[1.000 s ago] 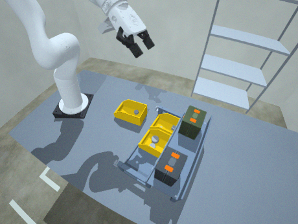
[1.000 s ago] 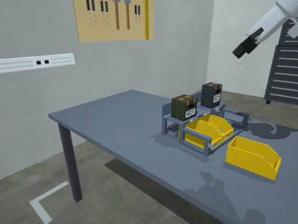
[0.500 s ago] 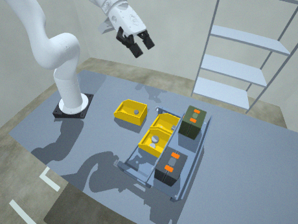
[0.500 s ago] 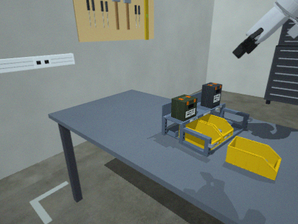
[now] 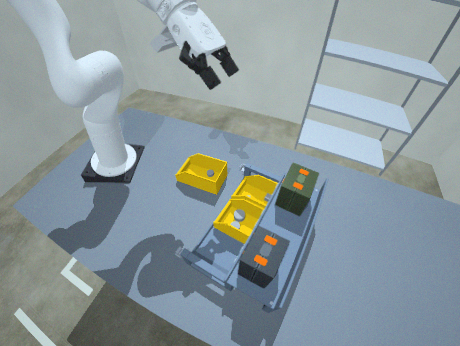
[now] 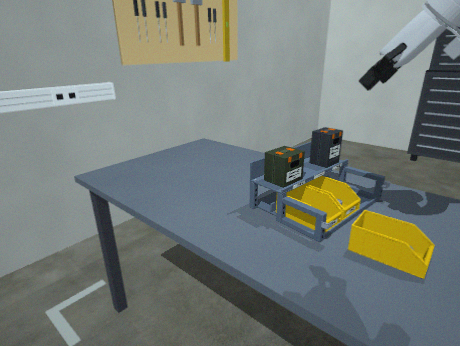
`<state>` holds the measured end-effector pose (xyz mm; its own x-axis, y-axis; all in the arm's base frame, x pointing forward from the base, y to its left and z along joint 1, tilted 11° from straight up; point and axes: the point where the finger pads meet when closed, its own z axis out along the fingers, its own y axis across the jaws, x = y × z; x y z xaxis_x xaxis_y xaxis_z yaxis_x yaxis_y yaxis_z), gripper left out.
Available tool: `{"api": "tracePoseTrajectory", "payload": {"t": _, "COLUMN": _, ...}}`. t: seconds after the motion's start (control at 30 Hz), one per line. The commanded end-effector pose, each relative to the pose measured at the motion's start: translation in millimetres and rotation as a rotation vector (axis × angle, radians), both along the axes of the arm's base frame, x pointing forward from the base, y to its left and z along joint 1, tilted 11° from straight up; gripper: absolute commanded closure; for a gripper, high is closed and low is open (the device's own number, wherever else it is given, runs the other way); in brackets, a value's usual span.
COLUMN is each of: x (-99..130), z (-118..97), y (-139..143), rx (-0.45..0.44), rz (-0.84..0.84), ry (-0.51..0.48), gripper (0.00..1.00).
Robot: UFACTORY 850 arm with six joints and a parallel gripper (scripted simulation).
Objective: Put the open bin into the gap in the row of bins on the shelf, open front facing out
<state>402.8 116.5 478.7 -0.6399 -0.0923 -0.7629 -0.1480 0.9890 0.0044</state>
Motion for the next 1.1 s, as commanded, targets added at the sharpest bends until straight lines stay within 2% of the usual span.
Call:
{"api": "tracePoseTrajectory", "payload": {"t": 0.0, "x": 0.3, "z": 1.1, "y": 0.1, "rx": 0.001, "rz": 0.000, "ry": -0.002, "gripper": 0.00}}
{"api": "tracePoseTrajectory", "payload": {"t": 0.53, "x": 0.3, "z": 1.1, "y": 0.1, "rx": 0.001, "rz": 0.000, "ry": -0.002, "gripper": 0.00}}
{"api": "tracePoseTrajectory", "payload": {"t": 0.7, "x": 0.3, "z": 1.1, "y": 0.1, "rx": -0.022, "rz": 0.033, "ry": 0.255, "gripper": 0.00}}
{"api": "tracePoseTrajectory", "payload": {"t": 1.07, "x": 0.3, "z": 1.1, "y": 0.1, "rx": -0.022, "rz": 0.033, "ry": 0.255, "gripper": 0.00}}
